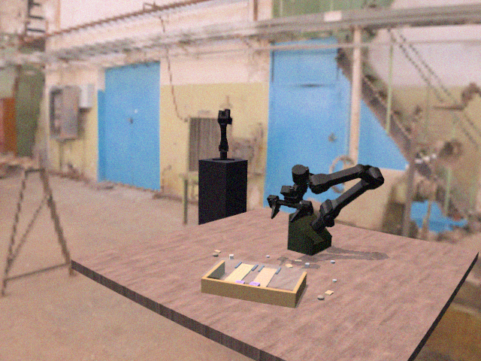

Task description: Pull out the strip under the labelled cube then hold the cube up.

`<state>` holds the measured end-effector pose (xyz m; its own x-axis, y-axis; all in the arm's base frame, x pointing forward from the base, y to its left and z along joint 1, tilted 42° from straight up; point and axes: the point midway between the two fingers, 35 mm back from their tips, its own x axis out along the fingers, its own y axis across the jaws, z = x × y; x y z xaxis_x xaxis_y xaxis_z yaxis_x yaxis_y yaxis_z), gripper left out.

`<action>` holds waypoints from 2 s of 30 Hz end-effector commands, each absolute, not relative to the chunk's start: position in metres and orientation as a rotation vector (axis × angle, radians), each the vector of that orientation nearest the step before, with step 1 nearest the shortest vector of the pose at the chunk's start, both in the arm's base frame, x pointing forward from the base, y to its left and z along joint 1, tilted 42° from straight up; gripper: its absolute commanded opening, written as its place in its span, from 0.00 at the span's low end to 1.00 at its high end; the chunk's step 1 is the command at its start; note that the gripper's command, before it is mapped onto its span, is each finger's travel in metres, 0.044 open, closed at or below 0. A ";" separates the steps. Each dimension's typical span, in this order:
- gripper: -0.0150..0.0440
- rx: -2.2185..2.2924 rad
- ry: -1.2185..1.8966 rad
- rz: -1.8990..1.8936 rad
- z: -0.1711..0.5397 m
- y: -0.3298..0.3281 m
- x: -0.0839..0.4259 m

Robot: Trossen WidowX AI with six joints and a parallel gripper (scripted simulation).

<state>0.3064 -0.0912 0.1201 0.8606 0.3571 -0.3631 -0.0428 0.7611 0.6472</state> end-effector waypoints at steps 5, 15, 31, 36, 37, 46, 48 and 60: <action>0.84 0.682 0.518 0.226 0.118 -0.090 0.309; 0.40 0.541 0.862 0.376 0.086 -0.083 0.368; 0.25 0.311 1.285 0.753 0.034 -0.034 0.399; 0.25 0.311 1.286 0.753 0.034 -0.034 0.396; 0.25 0.311 1.286 0.753 0.034 -0.034 0.396; 0.25 0.311 1.286 0.752 0.026 -0.027 0.398; 0.25 0.311 1.286 0.752 0.024 -0.025 0.399; 0.25 0.311 1.285 0.752 0.009 -0.012 0.401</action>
